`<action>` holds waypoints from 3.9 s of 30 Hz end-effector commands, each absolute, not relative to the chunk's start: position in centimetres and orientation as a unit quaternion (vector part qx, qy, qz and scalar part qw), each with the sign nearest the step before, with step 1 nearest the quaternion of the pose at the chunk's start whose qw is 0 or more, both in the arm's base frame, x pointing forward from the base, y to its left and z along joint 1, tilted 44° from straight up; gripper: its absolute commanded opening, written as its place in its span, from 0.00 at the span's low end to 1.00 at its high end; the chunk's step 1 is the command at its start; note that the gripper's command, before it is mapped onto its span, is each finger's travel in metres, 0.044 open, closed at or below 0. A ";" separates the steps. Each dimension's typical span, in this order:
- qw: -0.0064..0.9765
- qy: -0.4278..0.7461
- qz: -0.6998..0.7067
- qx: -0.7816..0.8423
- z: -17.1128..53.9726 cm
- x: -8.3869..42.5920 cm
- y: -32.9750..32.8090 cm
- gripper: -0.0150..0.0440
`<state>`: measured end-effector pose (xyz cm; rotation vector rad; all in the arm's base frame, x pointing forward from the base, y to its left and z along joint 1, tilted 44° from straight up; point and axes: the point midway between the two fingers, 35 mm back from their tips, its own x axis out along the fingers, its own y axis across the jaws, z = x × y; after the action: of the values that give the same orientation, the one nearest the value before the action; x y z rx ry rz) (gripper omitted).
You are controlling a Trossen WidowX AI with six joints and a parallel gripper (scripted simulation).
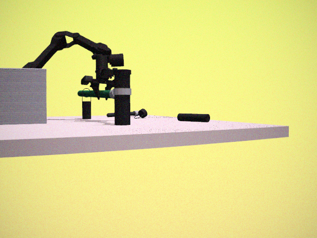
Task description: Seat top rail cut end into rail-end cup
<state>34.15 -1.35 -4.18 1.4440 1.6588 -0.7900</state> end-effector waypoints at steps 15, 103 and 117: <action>0.392 0.653 -0.311 0.568 -4.3 34.2 -1.7 0.25; 0.383 0.664 -0.308 0.563 -5.9 34.6 -4.2 0.25; 0.383 0.664 -0.308 0.563 -5.9 34.6 -4.2 0.65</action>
<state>34.57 -4.12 -5.96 1.4349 1.6953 -0.7849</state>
